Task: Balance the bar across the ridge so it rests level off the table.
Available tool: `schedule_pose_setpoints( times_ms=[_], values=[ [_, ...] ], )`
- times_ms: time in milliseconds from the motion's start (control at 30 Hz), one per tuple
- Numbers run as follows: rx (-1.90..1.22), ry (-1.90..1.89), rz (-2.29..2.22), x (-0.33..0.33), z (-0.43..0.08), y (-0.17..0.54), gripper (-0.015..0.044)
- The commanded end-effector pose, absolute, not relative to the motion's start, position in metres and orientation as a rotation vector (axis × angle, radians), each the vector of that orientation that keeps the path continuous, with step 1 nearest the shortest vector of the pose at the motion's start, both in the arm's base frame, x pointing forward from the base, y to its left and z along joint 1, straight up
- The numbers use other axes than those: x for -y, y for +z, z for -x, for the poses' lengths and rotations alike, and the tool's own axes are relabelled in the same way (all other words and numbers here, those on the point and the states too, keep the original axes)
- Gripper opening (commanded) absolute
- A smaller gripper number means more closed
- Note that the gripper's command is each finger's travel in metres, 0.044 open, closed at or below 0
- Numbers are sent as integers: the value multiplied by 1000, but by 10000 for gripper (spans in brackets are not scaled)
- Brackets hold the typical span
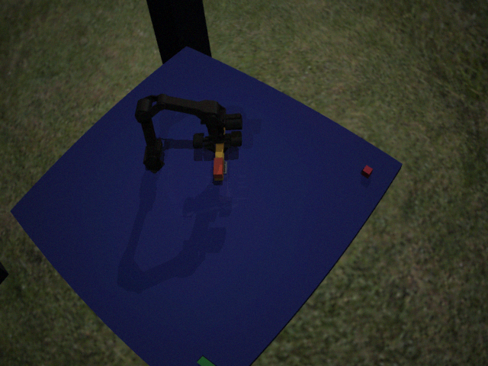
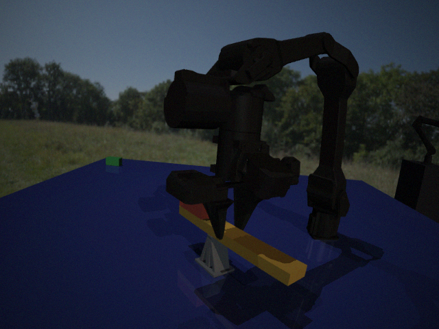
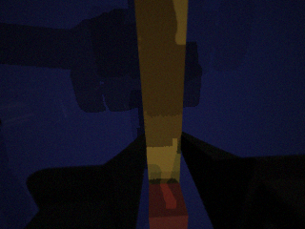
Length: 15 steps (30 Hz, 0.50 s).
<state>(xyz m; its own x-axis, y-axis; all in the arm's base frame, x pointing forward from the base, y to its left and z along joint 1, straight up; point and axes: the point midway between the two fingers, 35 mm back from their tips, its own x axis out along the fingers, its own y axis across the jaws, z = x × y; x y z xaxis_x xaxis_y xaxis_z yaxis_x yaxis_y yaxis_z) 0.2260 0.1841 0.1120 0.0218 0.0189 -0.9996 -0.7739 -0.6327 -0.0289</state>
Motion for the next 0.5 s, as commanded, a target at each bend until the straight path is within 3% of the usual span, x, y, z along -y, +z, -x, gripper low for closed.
schedule_pose_setpoints(
  times_ms=[0, 467],
  values=[
    [-775, 1674, 1697, -184, -226, 110, 0],
    [-775, 1674, 1697, -184, -226, 111, 0]
  ],
)
